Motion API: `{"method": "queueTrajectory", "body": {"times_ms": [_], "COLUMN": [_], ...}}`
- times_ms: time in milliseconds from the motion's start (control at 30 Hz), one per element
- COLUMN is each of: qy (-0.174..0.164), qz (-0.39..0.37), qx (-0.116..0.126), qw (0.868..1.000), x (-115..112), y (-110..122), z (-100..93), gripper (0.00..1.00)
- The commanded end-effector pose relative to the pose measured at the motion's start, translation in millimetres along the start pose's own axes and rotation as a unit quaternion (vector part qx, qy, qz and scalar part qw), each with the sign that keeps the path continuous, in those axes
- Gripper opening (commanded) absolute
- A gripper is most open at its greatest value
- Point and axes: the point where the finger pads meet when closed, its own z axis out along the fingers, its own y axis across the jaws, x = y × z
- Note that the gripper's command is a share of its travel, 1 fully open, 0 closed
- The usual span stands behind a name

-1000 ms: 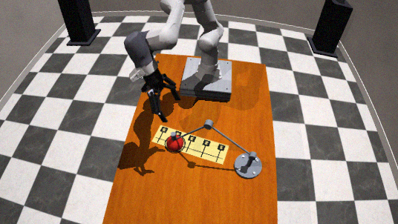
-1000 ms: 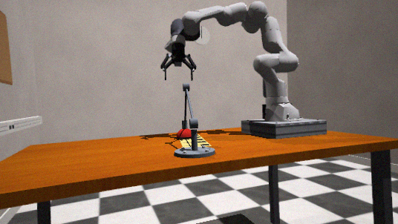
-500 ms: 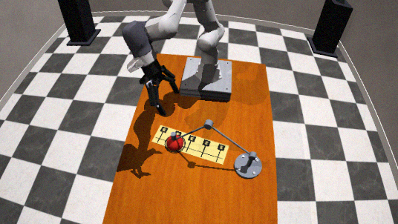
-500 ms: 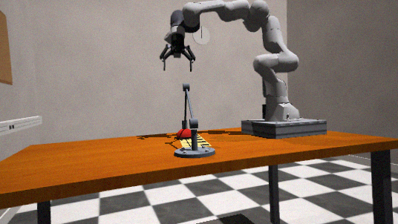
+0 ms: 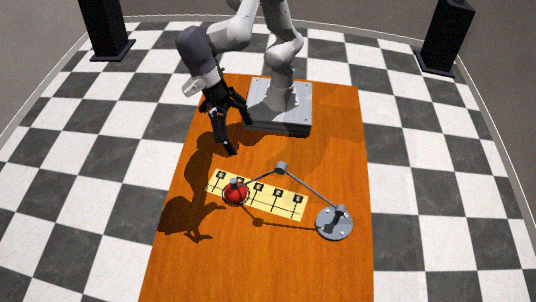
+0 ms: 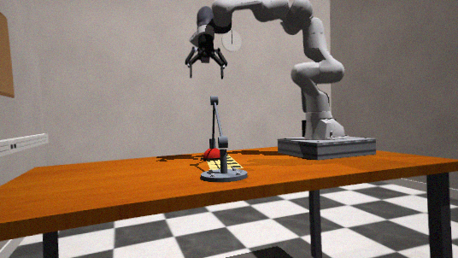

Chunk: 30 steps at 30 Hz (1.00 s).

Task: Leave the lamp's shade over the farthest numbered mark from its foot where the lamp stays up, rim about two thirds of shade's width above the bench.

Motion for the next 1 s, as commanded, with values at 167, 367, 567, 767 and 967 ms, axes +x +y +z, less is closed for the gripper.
{"method": "queueTrajectory", "body": {"times_ms": [167, 367, 567, 767, 967], "qy": [0.001, 0.000, 0.000, 0.000, 0.001], "qz": [0.008, 0.003, -0.003, -0.007, -0.013], "qx": [0.009, 0.005, 0.001, 0.000, -0.003], "qw": [1.000, 1.000, 1.000, 1.000, 1.000], "x": [-21.9, -42.9, -64.0, -77.9, -98.7], "y": [-2.0, 2.8, 7.6, 10.8, 15.6], "z": [10.3, 19.6, 29.0, 35.3, 44.7], "gripper": [1.00, 1.00, 1.00, 1.00, 1.00]}}
